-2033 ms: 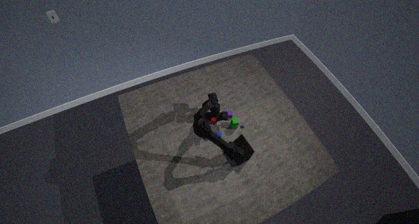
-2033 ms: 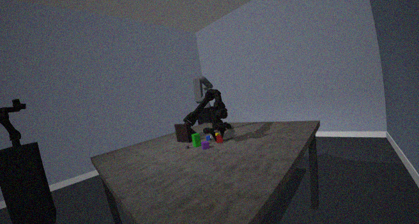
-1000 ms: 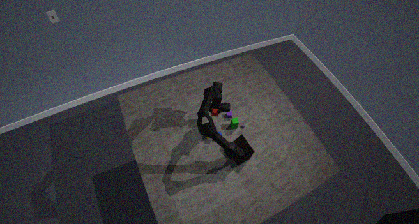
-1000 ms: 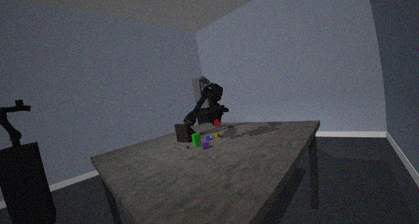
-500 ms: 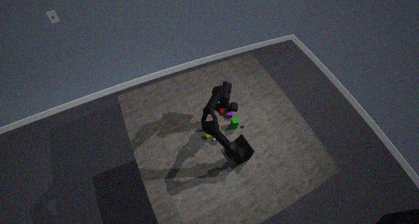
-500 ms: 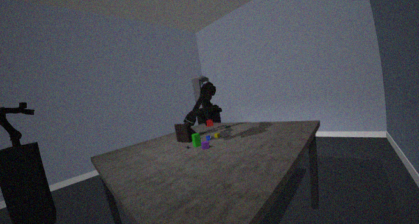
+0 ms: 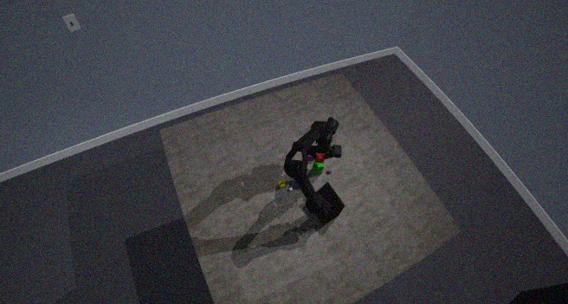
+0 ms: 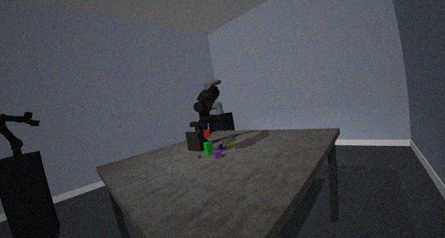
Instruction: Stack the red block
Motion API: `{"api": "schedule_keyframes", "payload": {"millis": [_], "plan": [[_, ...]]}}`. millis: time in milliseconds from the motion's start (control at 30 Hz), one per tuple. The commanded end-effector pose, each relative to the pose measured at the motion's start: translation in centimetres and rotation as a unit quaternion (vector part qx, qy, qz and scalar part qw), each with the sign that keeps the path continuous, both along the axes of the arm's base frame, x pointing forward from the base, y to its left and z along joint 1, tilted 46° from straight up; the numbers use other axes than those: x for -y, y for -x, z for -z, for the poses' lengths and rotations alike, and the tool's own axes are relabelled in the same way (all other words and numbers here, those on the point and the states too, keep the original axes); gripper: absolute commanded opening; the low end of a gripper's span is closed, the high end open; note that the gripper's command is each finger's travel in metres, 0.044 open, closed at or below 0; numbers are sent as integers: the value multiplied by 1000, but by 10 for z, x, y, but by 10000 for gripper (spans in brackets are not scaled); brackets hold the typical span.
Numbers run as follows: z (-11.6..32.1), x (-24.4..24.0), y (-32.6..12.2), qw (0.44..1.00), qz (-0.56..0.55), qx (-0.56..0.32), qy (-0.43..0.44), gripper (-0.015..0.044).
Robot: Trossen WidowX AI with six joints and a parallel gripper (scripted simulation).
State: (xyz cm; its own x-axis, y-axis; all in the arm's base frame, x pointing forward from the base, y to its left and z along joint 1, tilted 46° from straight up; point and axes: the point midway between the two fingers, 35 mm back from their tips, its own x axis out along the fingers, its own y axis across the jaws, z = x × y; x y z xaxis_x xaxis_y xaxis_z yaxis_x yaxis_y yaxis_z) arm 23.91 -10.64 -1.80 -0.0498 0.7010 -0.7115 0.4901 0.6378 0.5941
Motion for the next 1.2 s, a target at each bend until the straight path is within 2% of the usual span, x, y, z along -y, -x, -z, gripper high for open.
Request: {"api": "schedule_keyframes", "payload": {"millis": [0, 400, 1167], "plan": [[5, 1, 6, 1000, -7, 1, -1, 0], [27, -22, 8, 1000, -7, 1, -1, 0], [28, -23, 8, 1000, -7, 1, -1, 0]]}}
